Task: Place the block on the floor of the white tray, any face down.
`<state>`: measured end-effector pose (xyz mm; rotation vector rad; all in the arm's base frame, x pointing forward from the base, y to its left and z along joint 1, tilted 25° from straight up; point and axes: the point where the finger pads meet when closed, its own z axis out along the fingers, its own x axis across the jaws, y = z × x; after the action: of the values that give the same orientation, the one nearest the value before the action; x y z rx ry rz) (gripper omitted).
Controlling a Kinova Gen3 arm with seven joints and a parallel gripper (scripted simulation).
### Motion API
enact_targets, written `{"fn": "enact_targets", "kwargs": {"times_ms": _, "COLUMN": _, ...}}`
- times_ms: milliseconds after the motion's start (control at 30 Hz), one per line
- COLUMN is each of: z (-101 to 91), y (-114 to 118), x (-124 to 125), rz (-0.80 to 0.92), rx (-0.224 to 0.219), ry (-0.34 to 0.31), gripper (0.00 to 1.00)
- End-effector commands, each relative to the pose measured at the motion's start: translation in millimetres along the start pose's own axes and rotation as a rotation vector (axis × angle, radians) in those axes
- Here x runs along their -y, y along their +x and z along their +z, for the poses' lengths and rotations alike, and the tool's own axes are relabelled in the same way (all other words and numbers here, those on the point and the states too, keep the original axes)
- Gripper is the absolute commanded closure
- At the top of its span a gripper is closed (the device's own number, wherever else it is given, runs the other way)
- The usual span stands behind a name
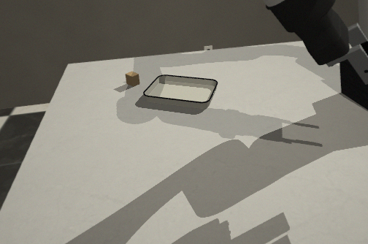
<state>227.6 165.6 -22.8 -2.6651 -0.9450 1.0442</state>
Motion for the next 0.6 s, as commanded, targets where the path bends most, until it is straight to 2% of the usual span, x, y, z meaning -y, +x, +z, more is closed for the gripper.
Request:
{"fn": "enact_targets", "kwargs": {"times_ms": 0, "z": -14.0, "y": 10.0, "x": -28.1, "rz": 0.009, "rx": -0.046, "ry": -0.032, "gripper": 0.06}}
{"fn": "enact_targets", "kwargs": {"times_ms": 67, "z": -37.3, "y": 21.4, "x": -77.0, "rz": 0.029, "rx": -0.113, "ry": -0.088, "gripper": 0.06}}
{"fn": "enact_targets", "kwargs": {"times_ms": 100, "z": -45.1, "y": 22.2, "x": -93.0, "rz": 0.043, "rx": -0.152, "ry": -0.127, "gripper": 0.06}}
{"fn": "enact_targets", "kwargs": {"times_ms": 200, "z": -71.2, "y": 19.2, "x": -144.8, "rz": 0.103, "rx": -0.268, "ry": -0.279, "gripper": 0.06}}
{"fn": "enact_targets", "kwargs": {"times_ms": 333, "z": -103.3, "y": 19.9, "x": -207.6, "rz": 0.103, "rx": -0.268, "ry": -0.279, "gripper": 0.06}}
{"fn": "enact_targets", "kwargs": {"times_ms": 400, "z": -103.3, "y": 19.9, "x": -207.6, "rz": 0.103, "rx": -0.268, "ry": -0.279, "gripper": 0.06}}
{"fn": "enact_targets", "kwargs": {"times_ms": 433, "z": -117.4, "y": 9.4, "x": -238.6, "rz": 0.127, "rx": -0.298, "ry": -0.336, "gripper": 0.06}}
{"fn": "enact_targets", "kwargs": {"times_ms": 500, "z": -127.1, "y": 9.6, "x": -259.3, "rz": 0.127, "rx": -0.298, "ry": -0.336, "gripper": 0.06}}
{"fn": "enact_targets", "kwargs": {"times_ms": 533, "z": -134.3, "y": 0.9, "x": -272.8, "rz": 0.152, "rx": -0.322, "ry": -0.394, "gripper": 0.06}}
{"fn": "enact_targets", "kwargs": {"times_ms": 567, "z": -142.1, "y": -0.8, "x": -288.2, "rz": 0.152, "rx": -0.322, "ry": -0.394, "gripper": 0.06}}
